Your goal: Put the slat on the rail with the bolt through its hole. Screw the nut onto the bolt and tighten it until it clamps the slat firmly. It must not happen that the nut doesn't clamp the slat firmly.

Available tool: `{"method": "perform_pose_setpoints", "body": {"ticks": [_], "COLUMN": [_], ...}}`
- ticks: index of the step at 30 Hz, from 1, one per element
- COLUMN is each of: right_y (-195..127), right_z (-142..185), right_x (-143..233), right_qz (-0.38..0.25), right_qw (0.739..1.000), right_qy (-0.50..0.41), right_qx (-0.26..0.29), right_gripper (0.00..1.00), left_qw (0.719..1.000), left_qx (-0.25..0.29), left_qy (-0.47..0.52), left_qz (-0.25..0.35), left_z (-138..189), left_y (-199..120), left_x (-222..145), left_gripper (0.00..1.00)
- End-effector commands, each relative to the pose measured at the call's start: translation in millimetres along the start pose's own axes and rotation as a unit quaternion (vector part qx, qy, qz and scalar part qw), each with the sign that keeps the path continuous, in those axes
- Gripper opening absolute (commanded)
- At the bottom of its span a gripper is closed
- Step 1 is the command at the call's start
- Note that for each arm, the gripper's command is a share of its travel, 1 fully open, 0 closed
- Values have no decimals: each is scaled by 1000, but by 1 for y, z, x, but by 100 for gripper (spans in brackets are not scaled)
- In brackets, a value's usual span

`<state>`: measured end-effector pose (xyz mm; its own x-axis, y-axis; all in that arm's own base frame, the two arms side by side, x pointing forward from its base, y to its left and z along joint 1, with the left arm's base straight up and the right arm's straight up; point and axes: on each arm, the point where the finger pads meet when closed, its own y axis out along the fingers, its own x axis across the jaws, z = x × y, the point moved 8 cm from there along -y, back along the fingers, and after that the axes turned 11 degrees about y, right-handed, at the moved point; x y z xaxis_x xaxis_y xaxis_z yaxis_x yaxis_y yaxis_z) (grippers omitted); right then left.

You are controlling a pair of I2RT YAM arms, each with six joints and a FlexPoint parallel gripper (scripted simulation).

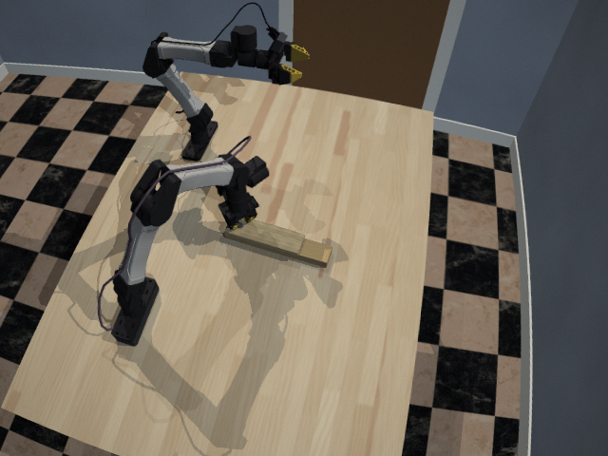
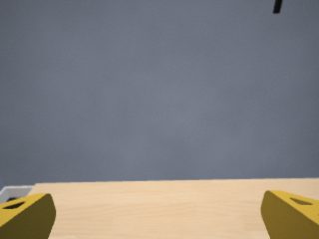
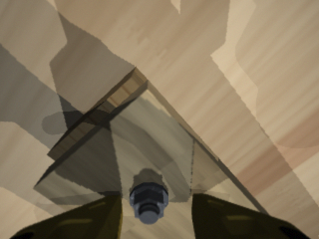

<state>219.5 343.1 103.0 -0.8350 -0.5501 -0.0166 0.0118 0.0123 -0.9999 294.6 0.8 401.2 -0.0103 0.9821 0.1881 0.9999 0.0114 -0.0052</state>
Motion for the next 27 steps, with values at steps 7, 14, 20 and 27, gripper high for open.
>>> {"method": "perform_pose_setpoints", "body": {"ticks": [7,14,20,27], "right_y": [13,14,7,-1], "right_z": [1,1,0,0], "right_x": [1,1,0,-1], "right_qz": [-6,-6,0,7], "right_qw": [1000,1000,1000,1000], "right_qy": [-1,-1,0,0], "right_qx": [0,0,-2,-4], "right_gripper": [36,36,33,24], "left_qw": [1000,1000,1000,1000], "left_qx": [-10,-10,-10,-10], "left_qy": [1,1,1,1], "left_qz": [-1,-1,-1,-1], "left_z": [-6,-6,-6,-6], "left_y": [-2,-2,-2,-2], "left_x": [1,1,1,1], "left_gripper": [100,100,100,100]}}
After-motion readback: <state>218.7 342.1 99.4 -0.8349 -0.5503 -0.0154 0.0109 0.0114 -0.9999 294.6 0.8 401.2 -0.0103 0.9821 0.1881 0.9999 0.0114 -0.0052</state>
